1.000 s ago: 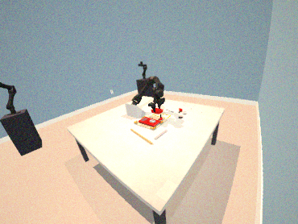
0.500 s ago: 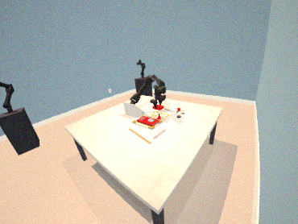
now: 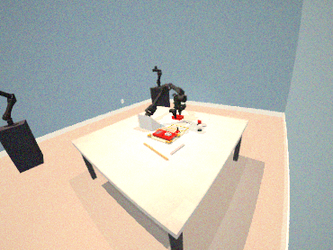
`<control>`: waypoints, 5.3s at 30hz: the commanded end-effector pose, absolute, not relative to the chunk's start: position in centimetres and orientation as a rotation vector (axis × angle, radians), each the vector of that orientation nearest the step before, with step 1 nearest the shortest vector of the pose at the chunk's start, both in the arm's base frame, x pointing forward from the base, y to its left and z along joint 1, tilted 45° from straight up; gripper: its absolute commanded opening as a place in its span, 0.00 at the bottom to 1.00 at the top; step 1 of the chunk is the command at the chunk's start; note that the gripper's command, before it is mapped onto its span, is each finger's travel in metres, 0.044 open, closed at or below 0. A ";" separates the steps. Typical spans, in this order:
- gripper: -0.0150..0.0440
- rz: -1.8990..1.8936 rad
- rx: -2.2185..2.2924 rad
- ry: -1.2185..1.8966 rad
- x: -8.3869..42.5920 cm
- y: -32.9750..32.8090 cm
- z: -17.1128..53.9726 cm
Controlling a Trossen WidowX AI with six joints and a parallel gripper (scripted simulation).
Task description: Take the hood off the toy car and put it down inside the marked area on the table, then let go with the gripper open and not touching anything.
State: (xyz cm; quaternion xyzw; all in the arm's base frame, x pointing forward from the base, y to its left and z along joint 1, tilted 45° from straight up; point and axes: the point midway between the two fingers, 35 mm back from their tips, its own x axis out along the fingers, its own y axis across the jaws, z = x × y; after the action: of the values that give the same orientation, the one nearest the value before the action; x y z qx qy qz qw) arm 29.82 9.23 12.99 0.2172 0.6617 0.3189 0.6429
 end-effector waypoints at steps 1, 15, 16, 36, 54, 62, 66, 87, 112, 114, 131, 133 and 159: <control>0.25 0.722 0.509 1.514 29.4 9.4 13.0; 0.25 0.721 0.507 1.514 29.5 10.1 12.3; 0.25 0.721 0.507 1.514 29.5 10.2 12.2; 0.25 0.720 0.507 1.514 29.4 11.3 11.1; 0.25 0.720 0.507 1.514 29.4 12.2 10.1; 0.25 0.721 0.507 1.514 29.3 12.7 9.7; 0.25 0.721 0.507 1.514 29.3 12.9 9.5; 0.25 0.723 0.509 1.513 29.0 14.1 8.4; 0.25 0.725 0.511 1.513 28.7 15.1 7.5; 0.25 0.725 0.511 1.513 28.7 15.1 7.4; 0.25 0.725 0.511 1.513 28.7 15.7 6.8; 0.25 0.725 0.511 1.513 28.7 15.8 6.8; 0.79 0.727 0.506 1.509 28.7 16.2 6.5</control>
State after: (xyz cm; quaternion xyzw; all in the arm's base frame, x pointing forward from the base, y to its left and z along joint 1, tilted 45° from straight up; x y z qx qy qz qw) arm 28.70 16.20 6.46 0.2221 0.6622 0.3186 0.6409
